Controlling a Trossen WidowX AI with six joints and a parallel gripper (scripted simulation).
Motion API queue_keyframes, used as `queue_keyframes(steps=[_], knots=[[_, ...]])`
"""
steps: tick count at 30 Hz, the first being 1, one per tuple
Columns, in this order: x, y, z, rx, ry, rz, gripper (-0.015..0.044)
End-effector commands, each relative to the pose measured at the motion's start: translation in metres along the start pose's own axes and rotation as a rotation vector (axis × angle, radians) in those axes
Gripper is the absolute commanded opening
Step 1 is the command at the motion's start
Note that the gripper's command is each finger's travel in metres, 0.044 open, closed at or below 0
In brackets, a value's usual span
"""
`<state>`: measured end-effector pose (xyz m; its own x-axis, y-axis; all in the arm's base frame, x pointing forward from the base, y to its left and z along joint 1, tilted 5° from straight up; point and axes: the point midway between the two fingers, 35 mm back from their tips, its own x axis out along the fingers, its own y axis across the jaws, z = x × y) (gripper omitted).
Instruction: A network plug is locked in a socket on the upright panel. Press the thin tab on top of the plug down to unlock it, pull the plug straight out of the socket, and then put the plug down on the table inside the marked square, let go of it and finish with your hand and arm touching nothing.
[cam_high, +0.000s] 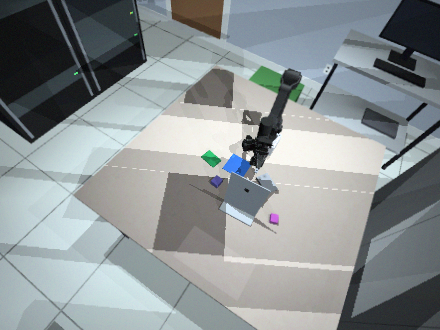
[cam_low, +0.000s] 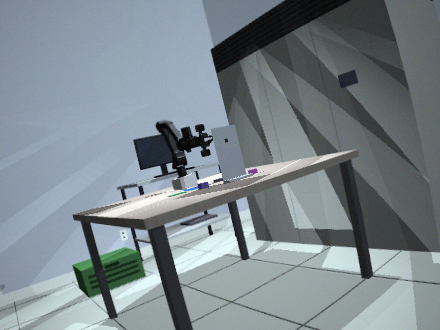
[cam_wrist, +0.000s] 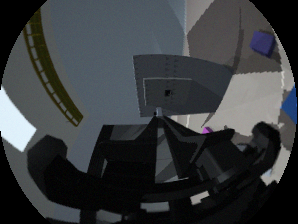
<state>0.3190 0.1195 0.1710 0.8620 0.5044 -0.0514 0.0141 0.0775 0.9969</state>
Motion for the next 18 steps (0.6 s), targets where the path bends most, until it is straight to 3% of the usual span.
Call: queue_keyframes(steps=[1,12,18], knots=[[-0.003,0.009,0.0,0.0,-0.003,0.009,0.0],[-0.01,0.021,-0.003,0.002,-0.005,0.005,0.0],[-0.014,-0.004,0.013,0.049,-0.08,-0.114,0.0]])
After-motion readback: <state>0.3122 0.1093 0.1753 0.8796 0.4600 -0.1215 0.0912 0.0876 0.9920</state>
